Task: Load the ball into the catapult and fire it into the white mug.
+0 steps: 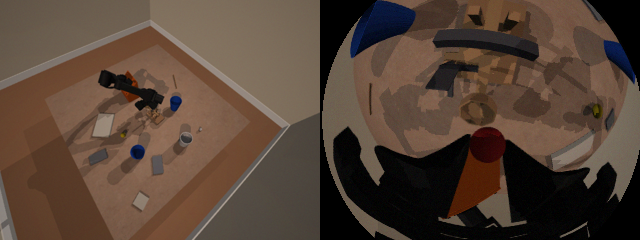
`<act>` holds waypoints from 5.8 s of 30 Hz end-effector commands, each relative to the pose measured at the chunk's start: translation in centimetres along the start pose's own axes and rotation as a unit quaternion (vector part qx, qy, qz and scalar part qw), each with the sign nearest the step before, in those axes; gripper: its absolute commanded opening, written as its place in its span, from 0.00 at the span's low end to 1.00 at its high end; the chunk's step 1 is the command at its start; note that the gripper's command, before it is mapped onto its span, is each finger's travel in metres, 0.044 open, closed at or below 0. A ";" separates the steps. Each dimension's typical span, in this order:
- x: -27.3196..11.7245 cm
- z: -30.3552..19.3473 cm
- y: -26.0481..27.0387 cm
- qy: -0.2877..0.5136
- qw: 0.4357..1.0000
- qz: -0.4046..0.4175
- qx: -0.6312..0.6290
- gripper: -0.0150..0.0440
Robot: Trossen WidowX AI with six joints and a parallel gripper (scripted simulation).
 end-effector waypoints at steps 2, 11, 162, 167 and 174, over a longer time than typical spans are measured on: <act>0.6 -0.2 1.5 0.018 1.000 -0.008 0.002 0.25; 2.1 0.2 1.7 0.021 1.000 -0.010 0.002 0.25; -6.1 4.4 16.1 -0.093 0.869 -0.222 -0.432 0.25; -4.0 2.2 15.9 -0.042 0.836 -0.262 -0.480 0.25; -1.6 -0.7 15.0 0.030 0.781 -0.316 -0.538 0.25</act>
Point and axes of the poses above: the point midway between the two fingers, 35 mm back from their tips, its own x axis out along the fingers, its own y axis across the jaws, z = x × y, the point moved 7 cm from there along -x, back along the fingers, and after that the axes turned 6 degrees about x, right-handed, at the moved point
